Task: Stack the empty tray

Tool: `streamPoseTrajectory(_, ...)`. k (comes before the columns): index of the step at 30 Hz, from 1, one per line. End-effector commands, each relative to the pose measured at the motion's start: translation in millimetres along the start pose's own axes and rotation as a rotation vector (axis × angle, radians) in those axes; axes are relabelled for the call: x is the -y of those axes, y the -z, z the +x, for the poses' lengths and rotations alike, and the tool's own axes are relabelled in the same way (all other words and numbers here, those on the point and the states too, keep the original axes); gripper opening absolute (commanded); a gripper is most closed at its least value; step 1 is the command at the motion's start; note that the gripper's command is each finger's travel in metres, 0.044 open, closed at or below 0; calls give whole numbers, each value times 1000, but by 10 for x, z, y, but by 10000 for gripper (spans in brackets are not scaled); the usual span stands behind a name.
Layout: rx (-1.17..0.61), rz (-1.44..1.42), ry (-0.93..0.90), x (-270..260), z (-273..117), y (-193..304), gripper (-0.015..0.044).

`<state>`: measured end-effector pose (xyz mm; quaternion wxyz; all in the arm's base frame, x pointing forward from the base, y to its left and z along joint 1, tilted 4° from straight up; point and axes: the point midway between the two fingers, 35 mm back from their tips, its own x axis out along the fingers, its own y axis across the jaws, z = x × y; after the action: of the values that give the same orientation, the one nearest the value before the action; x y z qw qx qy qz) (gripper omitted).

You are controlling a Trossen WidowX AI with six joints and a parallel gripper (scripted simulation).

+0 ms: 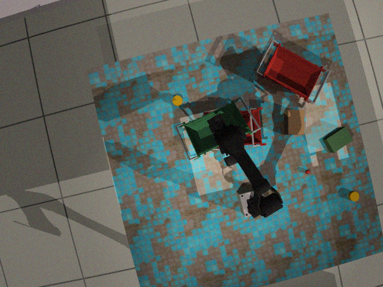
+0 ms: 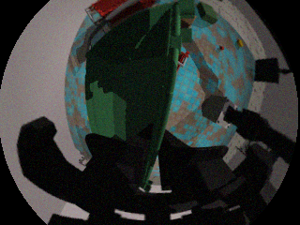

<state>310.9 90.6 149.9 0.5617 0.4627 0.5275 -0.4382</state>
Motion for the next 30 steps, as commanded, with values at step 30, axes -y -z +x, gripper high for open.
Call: streamPoseTrajectory(30,0,328,-34,35,-95,-829,0)
